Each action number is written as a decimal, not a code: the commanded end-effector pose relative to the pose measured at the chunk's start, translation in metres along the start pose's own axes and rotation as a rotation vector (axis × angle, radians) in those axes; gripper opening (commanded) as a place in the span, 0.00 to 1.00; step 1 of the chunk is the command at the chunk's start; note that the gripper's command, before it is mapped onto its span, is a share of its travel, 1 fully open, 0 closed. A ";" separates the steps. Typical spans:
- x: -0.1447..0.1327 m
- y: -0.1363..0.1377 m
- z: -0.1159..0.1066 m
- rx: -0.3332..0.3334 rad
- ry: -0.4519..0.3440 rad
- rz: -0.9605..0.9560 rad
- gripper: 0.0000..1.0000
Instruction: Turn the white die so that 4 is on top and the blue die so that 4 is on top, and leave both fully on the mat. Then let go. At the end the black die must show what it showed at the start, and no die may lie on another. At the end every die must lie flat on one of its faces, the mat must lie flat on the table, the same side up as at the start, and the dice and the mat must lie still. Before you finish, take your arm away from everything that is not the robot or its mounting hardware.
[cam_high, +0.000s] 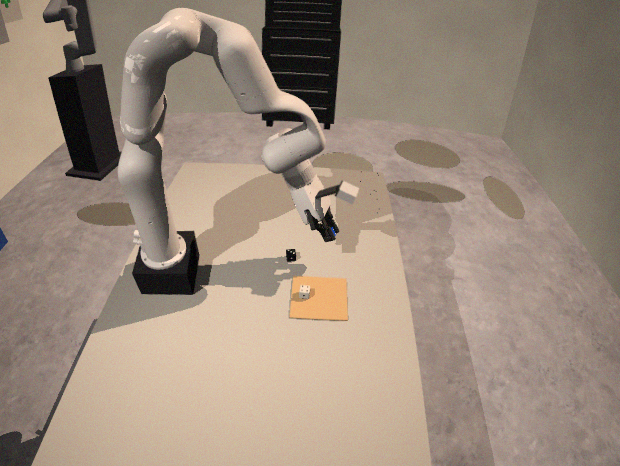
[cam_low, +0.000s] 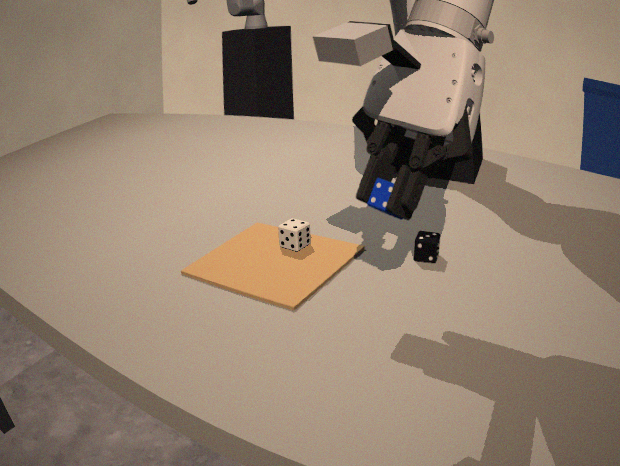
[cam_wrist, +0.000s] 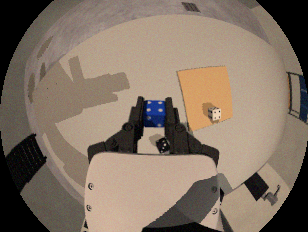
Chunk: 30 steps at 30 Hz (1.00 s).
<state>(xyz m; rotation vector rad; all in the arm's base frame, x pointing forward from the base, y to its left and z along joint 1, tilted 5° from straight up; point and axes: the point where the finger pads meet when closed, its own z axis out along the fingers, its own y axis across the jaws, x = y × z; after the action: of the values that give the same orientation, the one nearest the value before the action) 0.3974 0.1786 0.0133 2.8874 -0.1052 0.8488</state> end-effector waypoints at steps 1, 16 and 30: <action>-0.002 0.001 0.000 0.020 0.174 0.018 0.21; -0.004 0.001 -0.001 0.020 0.475 0.023 0.21; -0.004 0.000 -0.001 0.023 0.537 0.024 0.21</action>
<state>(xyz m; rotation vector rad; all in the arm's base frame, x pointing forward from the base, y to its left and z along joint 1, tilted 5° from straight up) 0.3923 0.1784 0.0117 2.5731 -0.0720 1.5890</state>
